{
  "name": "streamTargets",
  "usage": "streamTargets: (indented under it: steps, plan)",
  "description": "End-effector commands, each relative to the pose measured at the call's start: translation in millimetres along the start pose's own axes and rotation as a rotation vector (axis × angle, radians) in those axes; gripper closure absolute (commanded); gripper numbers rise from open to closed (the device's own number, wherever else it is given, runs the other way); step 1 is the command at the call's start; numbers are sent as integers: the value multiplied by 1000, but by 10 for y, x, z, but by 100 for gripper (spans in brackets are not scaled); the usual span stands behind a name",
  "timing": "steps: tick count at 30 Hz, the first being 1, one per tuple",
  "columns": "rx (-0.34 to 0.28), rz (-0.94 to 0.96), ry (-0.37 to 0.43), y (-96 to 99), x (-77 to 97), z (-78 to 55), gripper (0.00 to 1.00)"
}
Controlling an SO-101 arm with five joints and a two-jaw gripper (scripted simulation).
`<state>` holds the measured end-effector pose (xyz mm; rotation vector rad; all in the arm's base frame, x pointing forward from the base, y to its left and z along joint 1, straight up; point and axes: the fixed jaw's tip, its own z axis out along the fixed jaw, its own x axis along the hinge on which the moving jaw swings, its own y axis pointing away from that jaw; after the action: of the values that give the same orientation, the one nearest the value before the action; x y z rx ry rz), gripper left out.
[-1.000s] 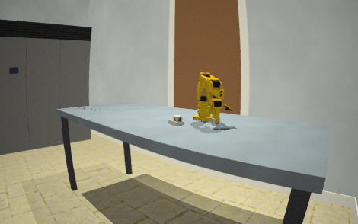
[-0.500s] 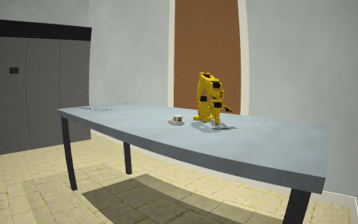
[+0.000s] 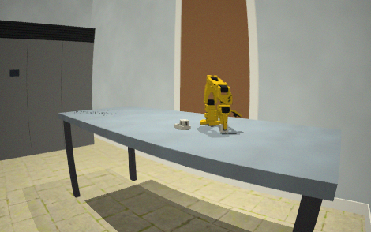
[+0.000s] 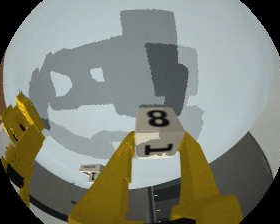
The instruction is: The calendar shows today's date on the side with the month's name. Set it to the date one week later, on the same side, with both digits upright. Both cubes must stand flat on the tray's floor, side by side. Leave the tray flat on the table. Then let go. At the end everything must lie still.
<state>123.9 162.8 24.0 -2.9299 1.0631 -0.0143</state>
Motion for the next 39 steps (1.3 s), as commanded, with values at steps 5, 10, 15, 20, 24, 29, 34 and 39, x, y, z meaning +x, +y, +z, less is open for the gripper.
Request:
streamTargets:
  steps: [5, 10, 15, 20, 24, 29, 34, 39]
  plan:
    - [27, -1, -3, -35, -17, 10, 100]
    - [27, -1, -3, -35, -17, 16, 100]
    - [27, -1, -3, -35, -17, 16, 98]
    - [27, -1, -3, -35, -17, 16, 87]
    - [27, -1, -3, -35, -17, 16, 82]
    - [27, -1, -3, -35, -17, 16, 82]
    - [27, -1, -3, -35, -17, 16, 81]
    - [27, -1, -3, -35, -17, 16, 77]
